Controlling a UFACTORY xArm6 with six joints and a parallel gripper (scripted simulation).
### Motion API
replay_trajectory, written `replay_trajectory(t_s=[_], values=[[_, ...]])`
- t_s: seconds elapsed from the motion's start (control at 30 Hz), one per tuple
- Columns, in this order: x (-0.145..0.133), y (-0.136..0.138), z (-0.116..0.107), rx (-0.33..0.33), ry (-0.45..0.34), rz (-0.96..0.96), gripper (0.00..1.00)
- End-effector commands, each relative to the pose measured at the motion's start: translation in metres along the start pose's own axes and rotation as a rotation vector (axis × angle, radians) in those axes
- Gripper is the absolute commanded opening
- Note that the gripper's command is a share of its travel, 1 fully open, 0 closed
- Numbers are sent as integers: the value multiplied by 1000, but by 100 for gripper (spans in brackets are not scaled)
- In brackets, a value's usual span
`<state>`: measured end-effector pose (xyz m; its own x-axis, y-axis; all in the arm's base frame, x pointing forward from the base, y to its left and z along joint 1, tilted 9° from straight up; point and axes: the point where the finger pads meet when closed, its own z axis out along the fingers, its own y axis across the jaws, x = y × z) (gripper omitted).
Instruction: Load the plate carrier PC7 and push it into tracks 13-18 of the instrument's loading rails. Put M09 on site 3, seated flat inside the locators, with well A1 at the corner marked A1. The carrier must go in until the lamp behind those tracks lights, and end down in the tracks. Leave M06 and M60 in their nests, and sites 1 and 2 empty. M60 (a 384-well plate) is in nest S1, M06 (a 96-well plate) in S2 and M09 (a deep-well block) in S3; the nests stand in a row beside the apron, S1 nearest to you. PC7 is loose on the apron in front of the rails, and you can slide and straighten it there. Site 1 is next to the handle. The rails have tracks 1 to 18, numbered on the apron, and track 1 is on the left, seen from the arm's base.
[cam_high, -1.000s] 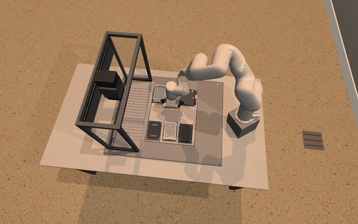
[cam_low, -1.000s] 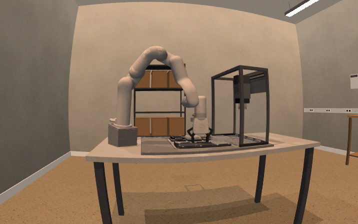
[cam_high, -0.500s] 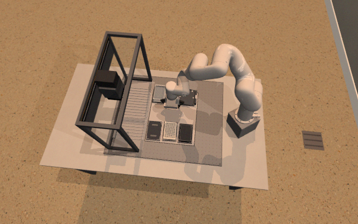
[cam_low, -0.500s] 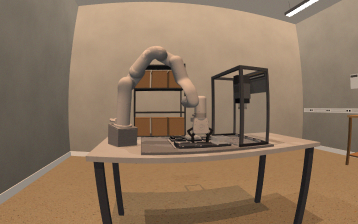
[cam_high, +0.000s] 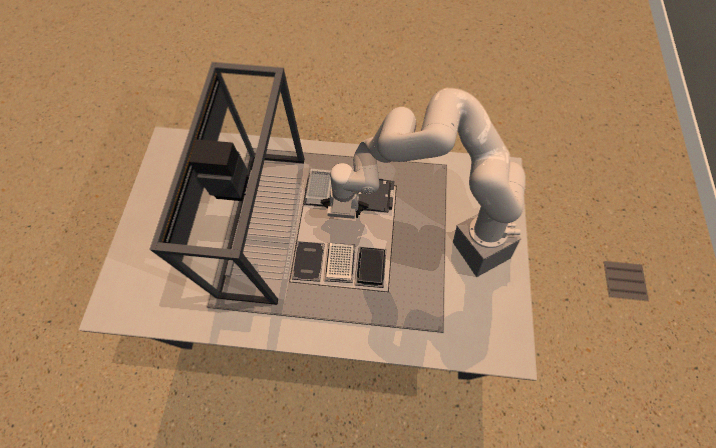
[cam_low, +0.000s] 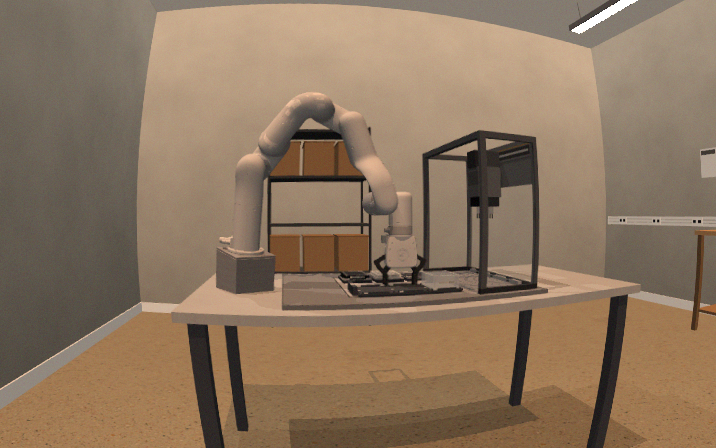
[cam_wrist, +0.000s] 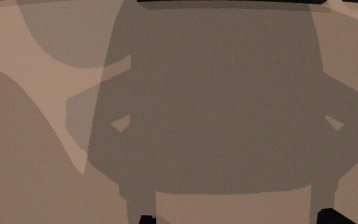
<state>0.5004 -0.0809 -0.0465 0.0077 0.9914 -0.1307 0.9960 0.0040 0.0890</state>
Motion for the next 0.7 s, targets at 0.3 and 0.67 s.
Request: replay_trajectory(t_s=[0.3, 0.67], values=[[6, 2, -1, -4, 0, 0, 100], [6, 2, -15, -4, 0, 0, 100]])
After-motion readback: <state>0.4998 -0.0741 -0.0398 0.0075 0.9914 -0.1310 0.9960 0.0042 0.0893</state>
